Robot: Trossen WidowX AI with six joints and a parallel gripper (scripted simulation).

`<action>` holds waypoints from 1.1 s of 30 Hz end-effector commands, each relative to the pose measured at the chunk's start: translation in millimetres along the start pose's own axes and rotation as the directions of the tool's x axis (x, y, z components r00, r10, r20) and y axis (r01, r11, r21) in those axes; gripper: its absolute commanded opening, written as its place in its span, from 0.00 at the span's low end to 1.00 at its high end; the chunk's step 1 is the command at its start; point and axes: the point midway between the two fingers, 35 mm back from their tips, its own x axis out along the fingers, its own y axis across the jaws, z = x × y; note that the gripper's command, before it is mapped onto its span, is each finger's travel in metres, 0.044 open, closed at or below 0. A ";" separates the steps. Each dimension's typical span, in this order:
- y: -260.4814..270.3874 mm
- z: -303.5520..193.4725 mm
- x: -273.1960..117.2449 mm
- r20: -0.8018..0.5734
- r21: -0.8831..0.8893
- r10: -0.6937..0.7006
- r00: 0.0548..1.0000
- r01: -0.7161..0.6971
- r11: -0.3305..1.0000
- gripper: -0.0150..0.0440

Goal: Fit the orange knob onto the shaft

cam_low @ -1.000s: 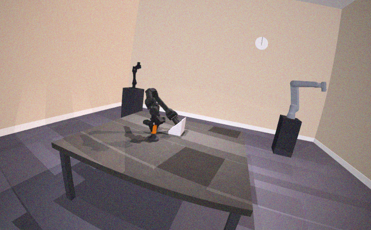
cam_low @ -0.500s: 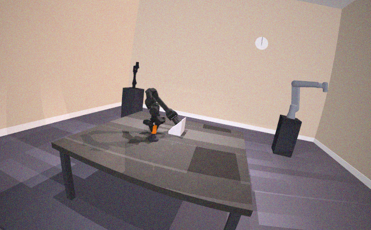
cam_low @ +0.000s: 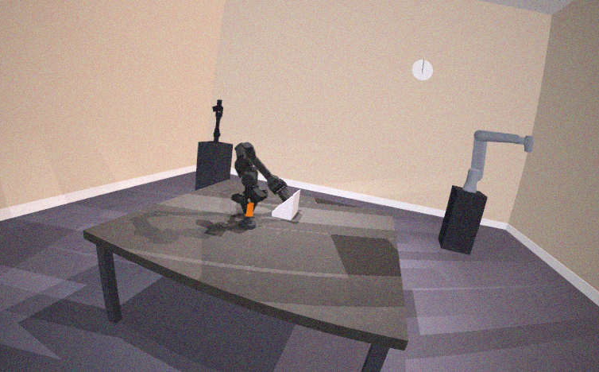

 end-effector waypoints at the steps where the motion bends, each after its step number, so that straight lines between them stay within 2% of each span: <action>1: -0.5 0.0 0.6 -0.001 -0.005 -0.001 1.000 0.001 1.000 0.25; 11: -1.8 -0.4 -4.5 -0.001 -0.014 -0.001 1.000 0.001 1.000 0.25; 18: -4.3 0.4 -4.8 -0.001 -0.210 -0.001 1.000 0.001 0.978 0.25; 33: -5.8 0.1 0.1 -0.001 -0.213 -0.002 1.000 0.001 0.977 0.25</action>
